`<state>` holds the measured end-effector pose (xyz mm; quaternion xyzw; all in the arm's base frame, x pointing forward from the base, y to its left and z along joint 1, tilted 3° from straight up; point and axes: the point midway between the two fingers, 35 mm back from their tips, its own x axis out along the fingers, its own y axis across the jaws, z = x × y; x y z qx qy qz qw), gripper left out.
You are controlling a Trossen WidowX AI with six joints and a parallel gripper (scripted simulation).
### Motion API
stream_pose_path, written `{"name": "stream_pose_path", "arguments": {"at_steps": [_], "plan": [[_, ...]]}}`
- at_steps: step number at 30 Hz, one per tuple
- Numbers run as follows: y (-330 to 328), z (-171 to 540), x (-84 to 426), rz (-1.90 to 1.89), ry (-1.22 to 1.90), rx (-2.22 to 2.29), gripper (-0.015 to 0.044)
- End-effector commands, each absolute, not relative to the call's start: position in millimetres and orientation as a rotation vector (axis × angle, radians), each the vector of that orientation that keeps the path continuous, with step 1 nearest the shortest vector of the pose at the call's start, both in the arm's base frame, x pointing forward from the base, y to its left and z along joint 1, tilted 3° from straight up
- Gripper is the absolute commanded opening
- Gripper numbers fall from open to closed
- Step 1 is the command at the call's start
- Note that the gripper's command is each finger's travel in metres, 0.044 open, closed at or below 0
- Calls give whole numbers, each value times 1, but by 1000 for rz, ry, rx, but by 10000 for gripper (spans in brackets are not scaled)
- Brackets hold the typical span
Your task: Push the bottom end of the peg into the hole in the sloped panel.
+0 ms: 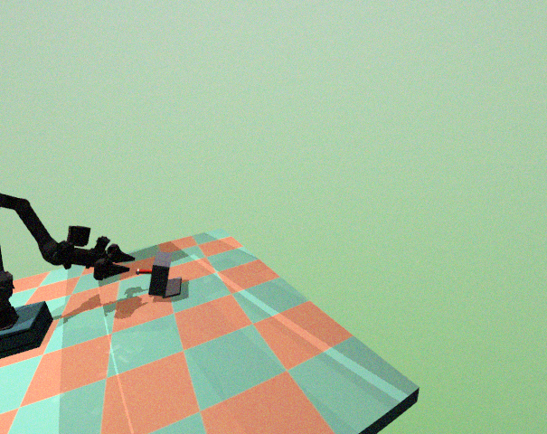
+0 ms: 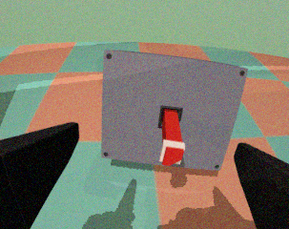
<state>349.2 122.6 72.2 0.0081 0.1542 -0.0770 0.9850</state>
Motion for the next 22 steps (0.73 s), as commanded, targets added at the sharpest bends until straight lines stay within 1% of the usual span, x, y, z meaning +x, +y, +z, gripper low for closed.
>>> {"name": "stream_pose_path", "arguments": {"at_steps": [1, 22], "plan": [[122, 72, 343, -161, 316, 15, 440], [129, 82, 324, -158, 315, 13, 440]]}}
